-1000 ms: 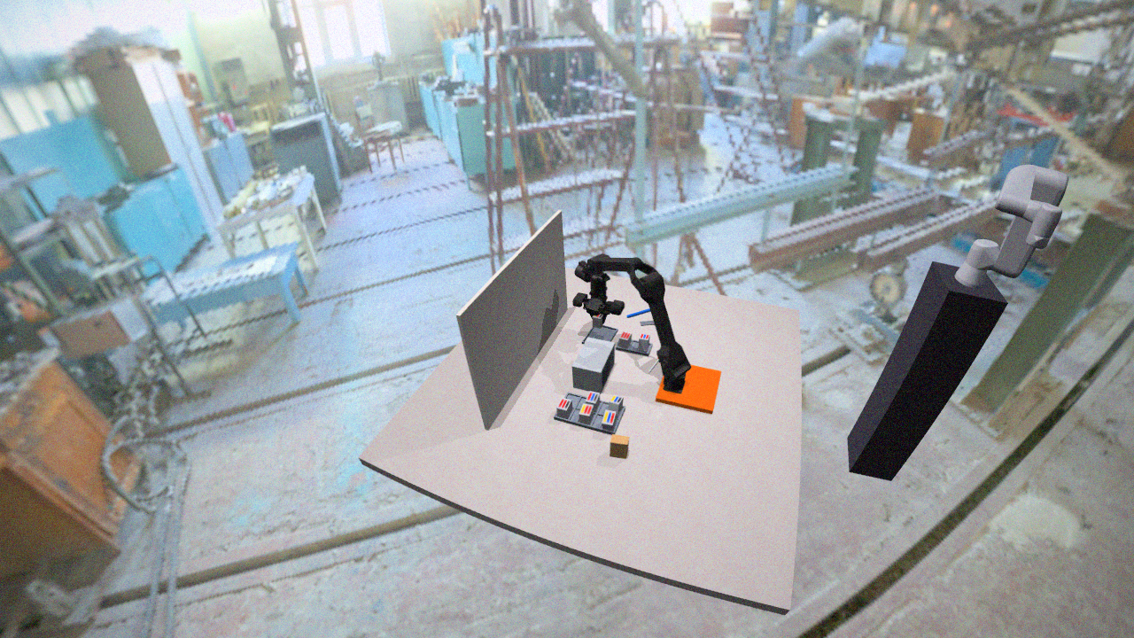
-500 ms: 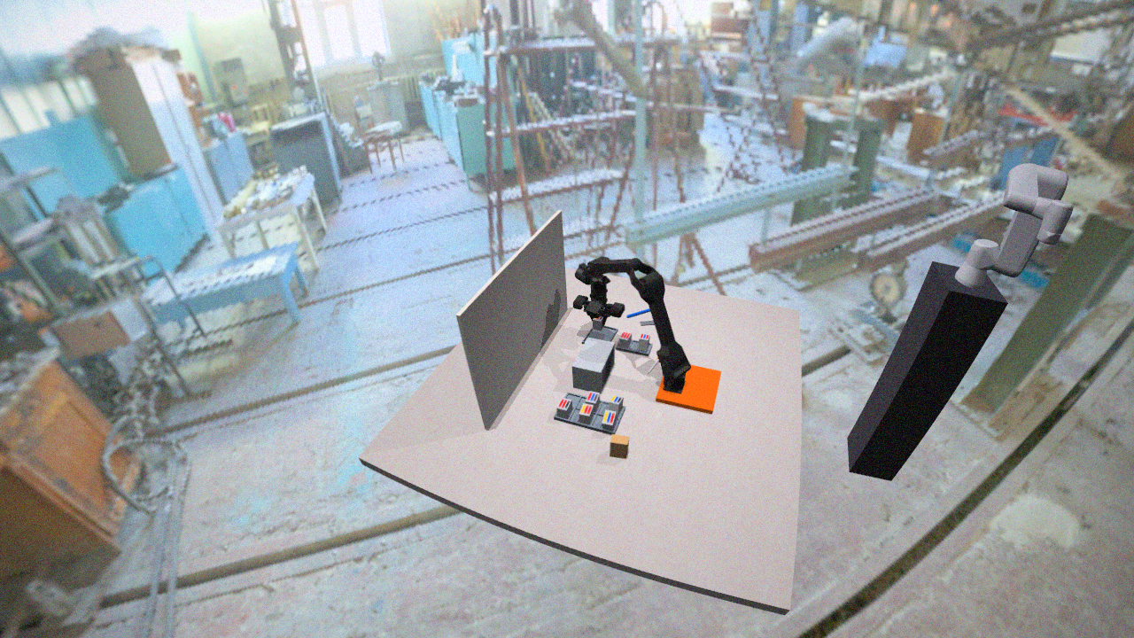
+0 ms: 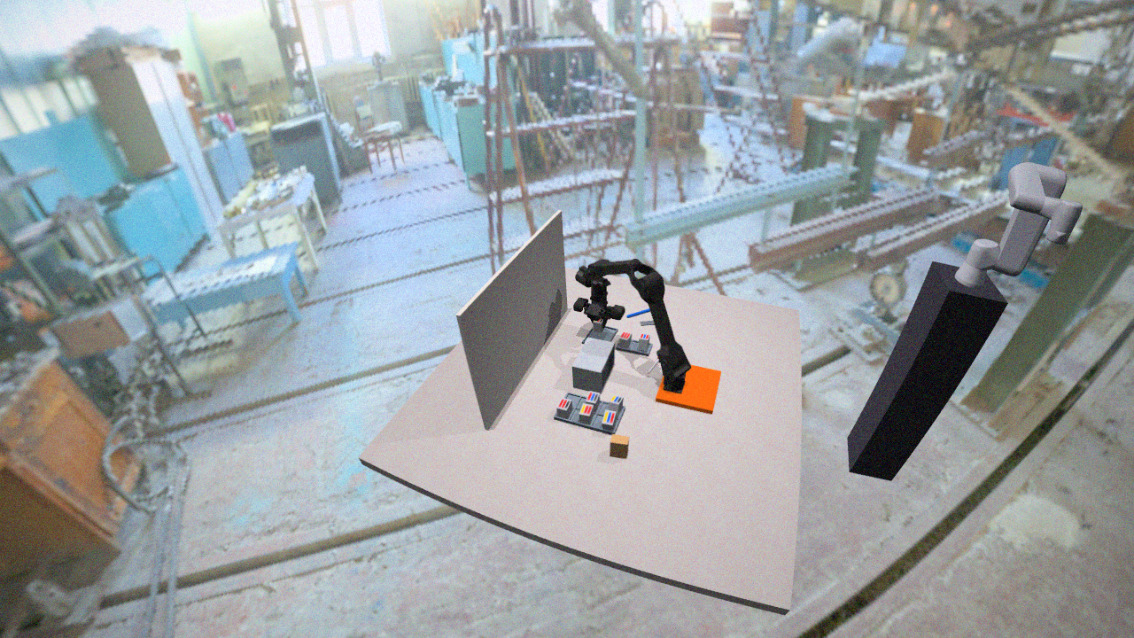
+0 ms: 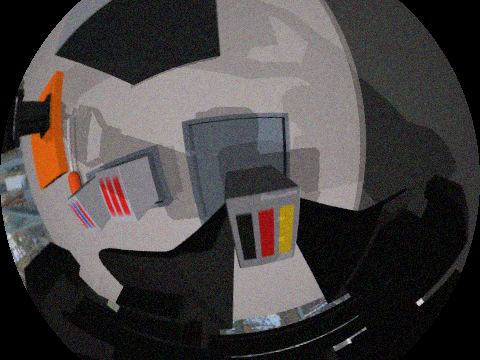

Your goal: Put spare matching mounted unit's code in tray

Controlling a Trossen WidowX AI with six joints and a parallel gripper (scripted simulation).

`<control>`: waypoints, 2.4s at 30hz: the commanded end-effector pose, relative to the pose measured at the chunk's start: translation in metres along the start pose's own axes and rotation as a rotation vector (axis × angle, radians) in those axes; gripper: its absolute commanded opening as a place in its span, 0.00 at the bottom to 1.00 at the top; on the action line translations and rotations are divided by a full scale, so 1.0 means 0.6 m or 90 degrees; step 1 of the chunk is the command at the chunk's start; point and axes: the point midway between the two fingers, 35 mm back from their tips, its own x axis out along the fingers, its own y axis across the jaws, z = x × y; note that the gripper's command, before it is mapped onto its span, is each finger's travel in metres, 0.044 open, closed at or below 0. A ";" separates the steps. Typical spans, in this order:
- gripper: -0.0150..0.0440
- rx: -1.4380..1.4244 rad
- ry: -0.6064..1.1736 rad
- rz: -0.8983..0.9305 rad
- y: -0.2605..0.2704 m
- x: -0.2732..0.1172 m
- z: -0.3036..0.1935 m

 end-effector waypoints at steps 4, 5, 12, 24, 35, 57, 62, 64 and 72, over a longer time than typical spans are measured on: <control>0.25 -0.001 -0.002 0.001 0.002 0.009 0.002; 0.25 -0.001 -0.002 0.001 0.002 0.010 0.002; 0.25 -0.001 -0.002 0.001 0.003 0.018 0.003; 0.25 -0.001 -0.002 0.001 0.006 0.031 0.005; 0.25 -0.001 -0.003 0.002 0.009 0.043 0.006; 1.00 -0.001 -0.002 0.001 0.001 -0.061 0.001; 1.00 -0.001 -0.003 0.002 0.009 -0.139 0.006; 1.00 -0.001 -0.003 0.002 0.009 -0.139 0.006; 1.00 0.001 0.007 -0.013 0.004 -0.138 0.002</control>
